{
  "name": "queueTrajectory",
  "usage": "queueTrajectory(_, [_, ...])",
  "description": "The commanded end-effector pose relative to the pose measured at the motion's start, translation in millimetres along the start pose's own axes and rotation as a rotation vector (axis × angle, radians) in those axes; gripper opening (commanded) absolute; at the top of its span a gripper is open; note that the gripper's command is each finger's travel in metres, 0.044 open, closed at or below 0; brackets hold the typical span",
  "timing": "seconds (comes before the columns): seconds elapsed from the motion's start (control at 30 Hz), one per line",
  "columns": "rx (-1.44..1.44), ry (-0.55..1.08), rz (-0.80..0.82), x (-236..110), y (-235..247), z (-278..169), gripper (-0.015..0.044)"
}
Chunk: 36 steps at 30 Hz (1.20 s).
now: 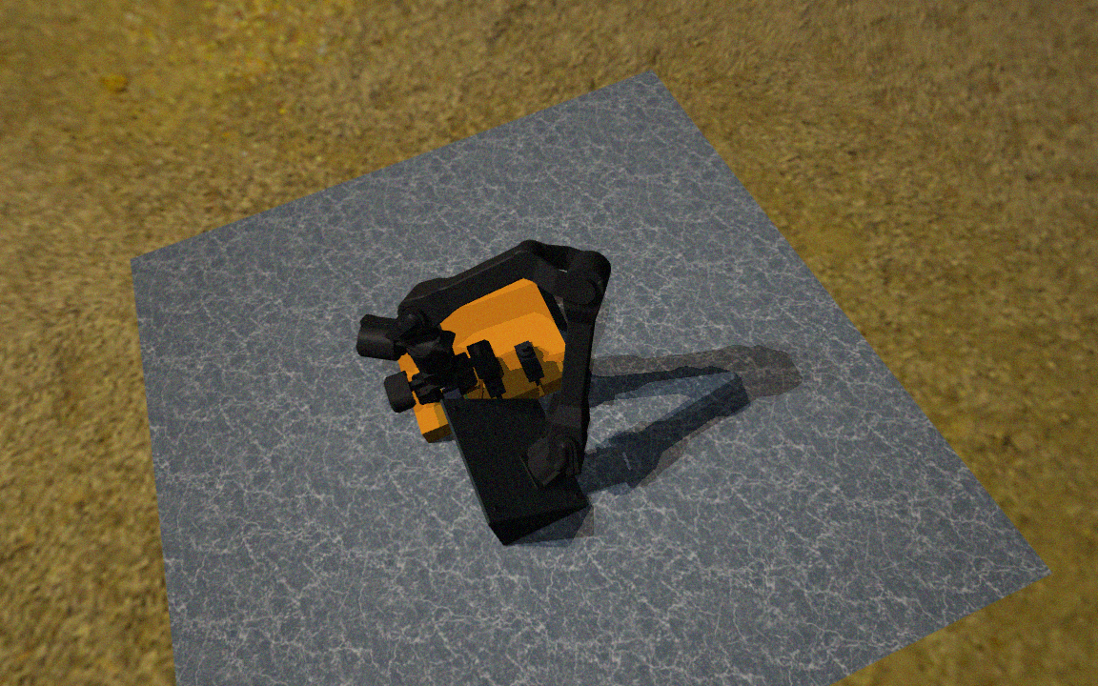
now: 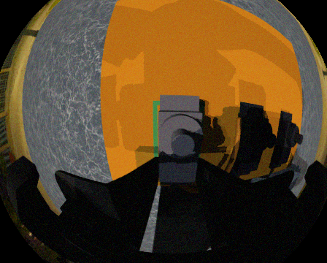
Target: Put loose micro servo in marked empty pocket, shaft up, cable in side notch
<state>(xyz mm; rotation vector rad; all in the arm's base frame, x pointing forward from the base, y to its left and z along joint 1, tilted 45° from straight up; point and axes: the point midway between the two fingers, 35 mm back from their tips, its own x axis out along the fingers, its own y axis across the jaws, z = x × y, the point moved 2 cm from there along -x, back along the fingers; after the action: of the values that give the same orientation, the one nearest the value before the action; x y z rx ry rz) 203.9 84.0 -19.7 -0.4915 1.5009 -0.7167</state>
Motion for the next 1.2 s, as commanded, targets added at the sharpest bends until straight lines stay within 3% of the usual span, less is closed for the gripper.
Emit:
queueTrajectory(0.0, [-0.005,-0.005,-0.002,4,0,0,0.0000])
queueTrajectory(0.23, [-0.005,-0.005,-0.002,10,0,0,0.0000])
queueTrajectory(0.47, [-0.005,-0.005,-0.002,8,0,-1,0.0184])
queueTrajectory(0.67, [-0.006,-0.005,-0.001,-24,-2,-3,0.0187])
queueTrajectory(0.83, [-0.006,-0.004,-0.002,-27,-3,-5,0.0187])
queueTrajectory(1.17, [-0.008,-0.008,-0.001,-63,5,55,0.0440])
